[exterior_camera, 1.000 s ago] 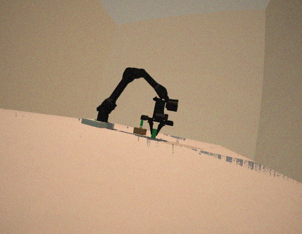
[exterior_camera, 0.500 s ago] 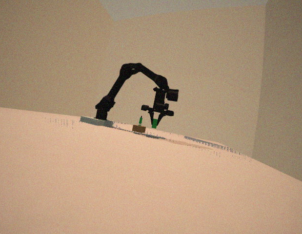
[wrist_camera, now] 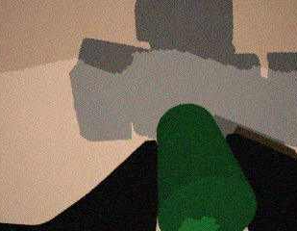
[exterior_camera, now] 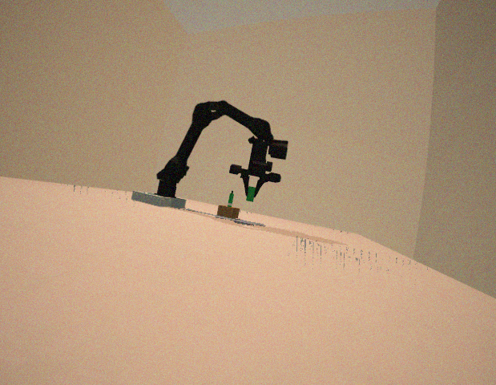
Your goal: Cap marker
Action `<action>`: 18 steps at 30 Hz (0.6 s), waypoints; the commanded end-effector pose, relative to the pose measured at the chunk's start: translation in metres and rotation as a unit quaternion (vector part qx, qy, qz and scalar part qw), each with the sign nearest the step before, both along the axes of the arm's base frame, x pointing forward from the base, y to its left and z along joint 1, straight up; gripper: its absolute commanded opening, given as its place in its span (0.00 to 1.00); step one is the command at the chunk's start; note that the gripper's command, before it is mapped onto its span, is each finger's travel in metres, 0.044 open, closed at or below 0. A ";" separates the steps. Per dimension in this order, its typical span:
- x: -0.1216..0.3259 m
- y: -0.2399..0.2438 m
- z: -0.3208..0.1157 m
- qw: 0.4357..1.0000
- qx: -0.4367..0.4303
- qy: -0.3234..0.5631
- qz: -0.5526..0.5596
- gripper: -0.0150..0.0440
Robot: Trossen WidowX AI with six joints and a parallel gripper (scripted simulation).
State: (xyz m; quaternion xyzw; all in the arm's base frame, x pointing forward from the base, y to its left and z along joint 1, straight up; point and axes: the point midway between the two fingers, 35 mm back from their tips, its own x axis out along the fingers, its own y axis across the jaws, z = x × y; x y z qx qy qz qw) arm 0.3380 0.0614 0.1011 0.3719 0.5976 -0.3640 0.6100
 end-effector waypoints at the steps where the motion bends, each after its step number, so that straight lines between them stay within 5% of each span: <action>1: -0.011 0.008 0.008 1.000 0.003 -0.001 -0.002 0.25; 18: -0.066 0.033 0.035 1.000 0.004 0.001 -0.002 0.25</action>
